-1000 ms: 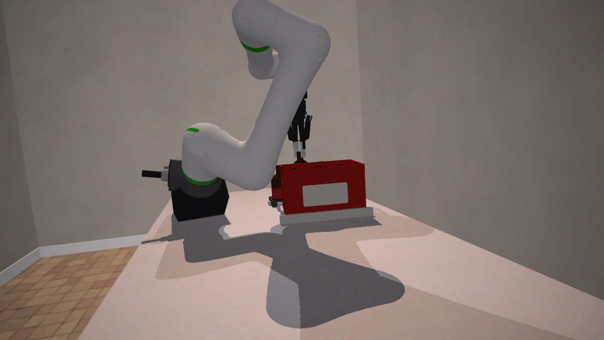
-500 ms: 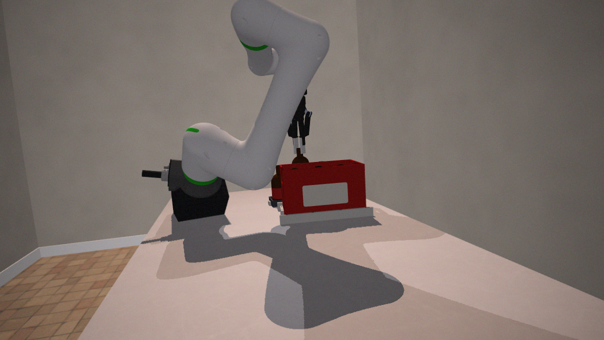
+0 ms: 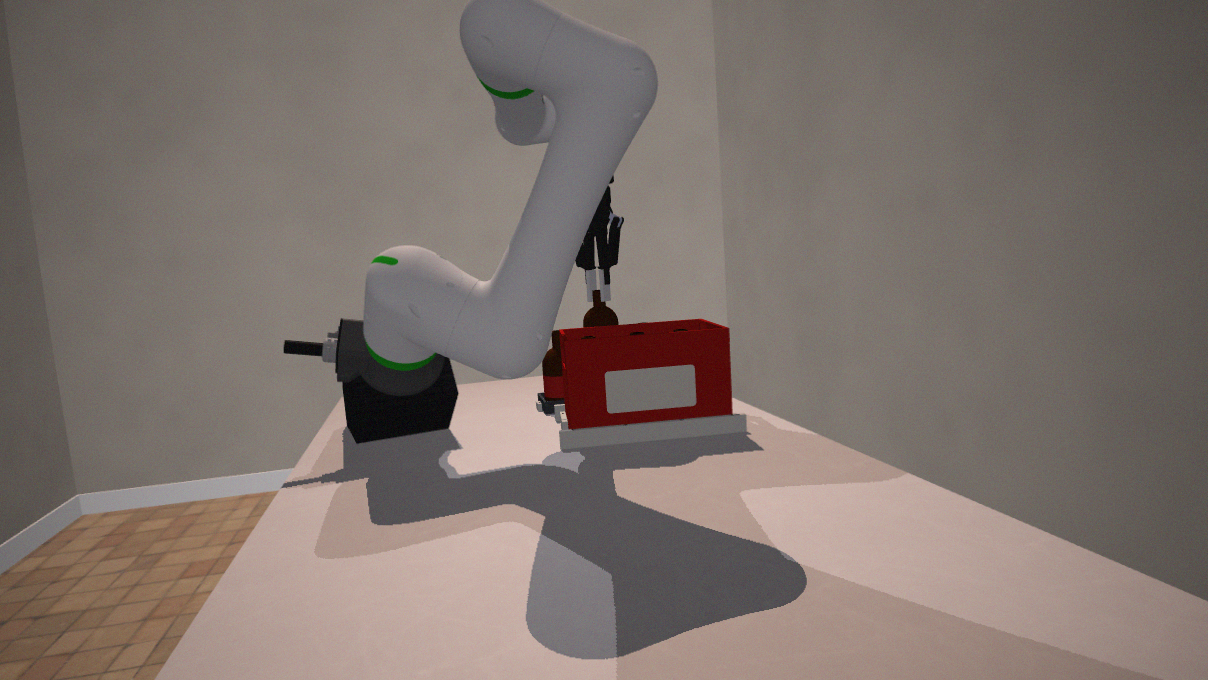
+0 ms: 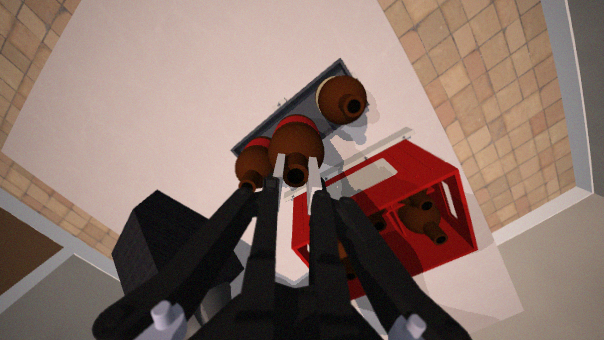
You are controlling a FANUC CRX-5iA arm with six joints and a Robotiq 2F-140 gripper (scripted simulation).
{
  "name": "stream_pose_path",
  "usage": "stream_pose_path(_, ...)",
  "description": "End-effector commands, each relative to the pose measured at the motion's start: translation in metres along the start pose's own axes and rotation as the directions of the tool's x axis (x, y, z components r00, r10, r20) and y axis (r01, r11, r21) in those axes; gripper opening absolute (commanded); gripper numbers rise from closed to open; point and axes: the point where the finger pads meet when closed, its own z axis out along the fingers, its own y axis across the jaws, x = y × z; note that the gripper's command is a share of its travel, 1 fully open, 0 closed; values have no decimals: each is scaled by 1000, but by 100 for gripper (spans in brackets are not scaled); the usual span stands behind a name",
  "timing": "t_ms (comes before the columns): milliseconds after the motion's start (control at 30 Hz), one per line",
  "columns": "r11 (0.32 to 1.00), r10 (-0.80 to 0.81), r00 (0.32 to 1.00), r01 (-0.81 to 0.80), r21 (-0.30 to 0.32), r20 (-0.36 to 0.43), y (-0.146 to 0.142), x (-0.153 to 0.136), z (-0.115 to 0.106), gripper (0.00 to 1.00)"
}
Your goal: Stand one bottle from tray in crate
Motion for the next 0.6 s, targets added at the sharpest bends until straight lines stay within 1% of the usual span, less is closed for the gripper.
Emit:
stream_pose_path(0,1000,0,1000,0,0,0,0,0,-2,0)
stream_pose_path(567,1000,0,1000,0,0,0,0,0,-3,0)
